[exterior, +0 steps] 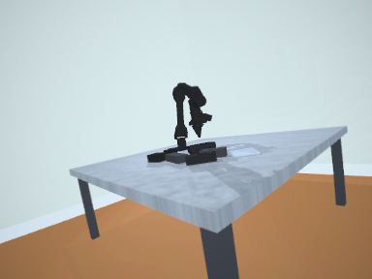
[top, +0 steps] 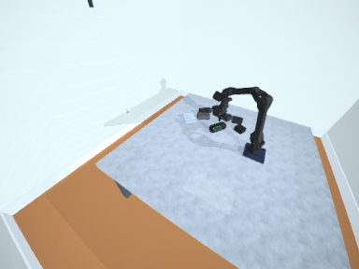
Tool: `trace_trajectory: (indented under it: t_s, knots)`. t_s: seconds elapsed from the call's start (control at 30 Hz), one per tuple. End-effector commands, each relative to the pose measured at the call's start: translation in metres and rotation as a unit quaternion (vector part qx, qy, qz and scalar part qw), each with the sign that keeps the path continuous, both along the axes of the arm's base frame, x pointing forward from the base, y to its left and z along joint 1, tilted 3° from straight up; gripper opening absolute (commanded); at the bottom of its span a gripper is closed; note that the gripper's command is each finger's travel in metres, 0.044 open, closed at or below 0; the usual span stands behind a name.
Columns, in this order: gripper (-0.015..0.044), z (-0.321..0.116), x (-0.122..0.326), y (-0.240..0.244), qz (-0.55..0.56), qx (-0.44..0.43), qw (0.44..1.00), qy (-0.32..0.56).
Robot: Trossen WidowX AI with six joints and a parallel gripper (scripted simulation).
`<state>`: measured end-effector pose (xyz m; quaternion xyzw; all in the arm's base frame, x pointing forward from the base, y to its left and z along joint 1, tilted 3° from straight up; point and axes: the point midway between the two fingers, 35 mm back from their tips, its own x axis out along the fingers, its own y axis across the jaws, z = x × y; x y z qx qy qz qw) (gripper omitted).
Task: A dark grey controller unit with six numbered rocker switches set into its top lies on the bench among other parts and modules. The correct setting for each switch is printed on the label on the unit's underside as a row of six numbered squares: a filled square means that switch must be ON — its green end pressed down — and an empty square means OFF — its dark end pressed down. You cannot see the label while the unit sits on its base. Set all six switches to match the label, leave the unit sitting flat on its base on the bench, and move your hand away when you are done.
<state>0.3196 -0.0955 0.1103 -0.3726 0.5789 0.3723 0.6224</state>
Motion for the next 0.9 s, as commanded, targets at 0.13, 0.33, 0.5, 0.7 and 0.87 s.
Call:
trace_trajectory:
  t_s: [0.13, 0.33, 0.5, 0.7, 0.87]
  knots:
    - [0.0000, -0.002, -0.008, 0.019, 0.004, 0.003, 1.000, 0.005]
    - [0.0000, -0.011, -0.007, 0.020, 0.004, 0.003, 1.000, 0.005]
    - [0.0000, -0.019, -0.006, 0.020, 0.004, 0.003, 1.000, 0.005]
    - [0.0000, -0.029, -0.006, 0.021, 0.004, 0.003, 1.000, 0.005]
    - [0.0000, -0.037, -0.006, 0.021, 0.004, 0.003, 1.000, 0.005]
